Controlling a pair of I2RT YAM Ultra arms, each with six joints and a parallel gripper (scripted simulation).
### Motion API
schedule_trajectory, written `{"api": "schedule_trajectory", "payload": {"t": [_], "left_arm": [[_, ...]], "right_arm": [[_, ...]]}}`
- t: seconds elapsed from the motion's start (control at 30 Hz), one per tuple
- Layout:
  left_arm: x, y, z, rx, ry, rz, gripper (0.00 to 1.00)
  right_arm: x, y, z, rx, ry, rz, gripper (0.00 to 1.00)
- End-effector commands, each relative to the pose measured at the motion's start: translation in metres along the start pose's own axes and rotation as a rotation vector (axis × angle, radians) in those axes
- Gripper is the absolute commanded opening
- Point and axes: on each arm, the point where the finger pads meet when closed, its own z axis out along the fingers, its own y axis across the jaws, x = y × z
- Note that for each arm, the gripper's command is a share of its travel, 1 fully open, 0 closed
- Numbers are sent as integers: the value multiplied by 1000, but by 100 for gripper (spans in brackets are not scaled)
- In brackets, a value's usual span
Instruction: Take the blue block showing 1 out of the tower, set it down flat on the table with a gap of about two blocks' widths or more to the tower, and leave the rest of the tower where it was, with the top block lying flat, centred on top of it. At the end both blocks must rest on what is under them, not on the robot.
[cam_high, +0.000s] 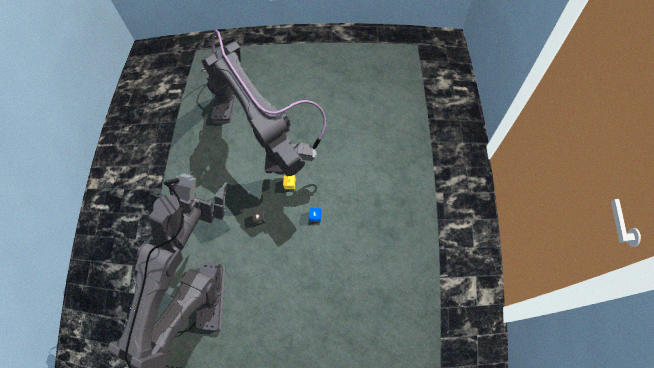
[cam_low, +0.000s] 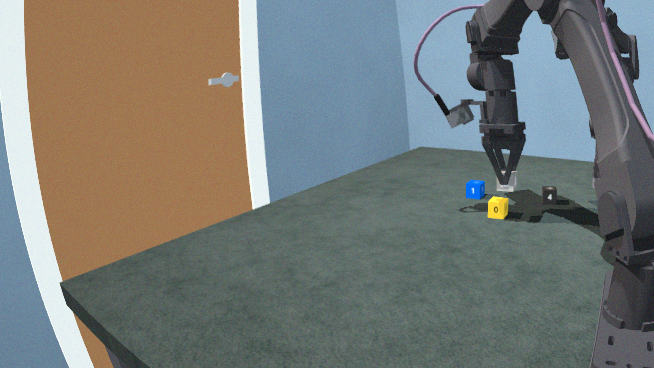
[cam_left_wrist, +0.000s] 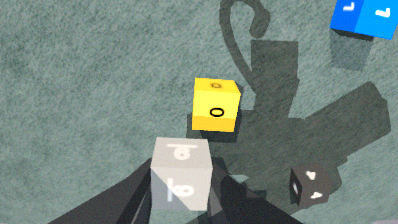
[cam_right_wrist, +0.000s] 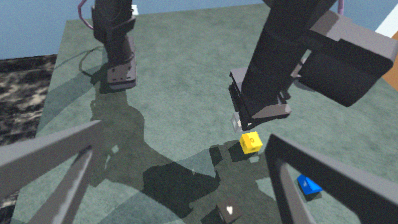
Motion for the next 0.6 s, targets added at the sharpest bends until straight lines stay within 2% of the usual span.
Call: {"api": "schedule_trajectory", "payload": {"t": [0.0, 0.17, 0.37, 0.43, 0.57], "left_arm": [[-15, -9, -18, 8, -22, -4, 27], [-20, -15, -17, -3, -14, -4, 27], [-26, -22, -17, 12, -27, -4, 27], [-26, -22, -17, 12, -27, -4, 27], [-26, -23, -18, 18, -31, -4, 27]], "right_arm": [[-2, 3, -5, 6, -47, 42, 100], [9, -1, -6, 32, -11, 63, 100], [23, -21, -8, 211, 88, 220, 100], [23, -21, -8, 211, 88, 220, 100], [31, -32, -15, 368, 136, 303, 100]]}}
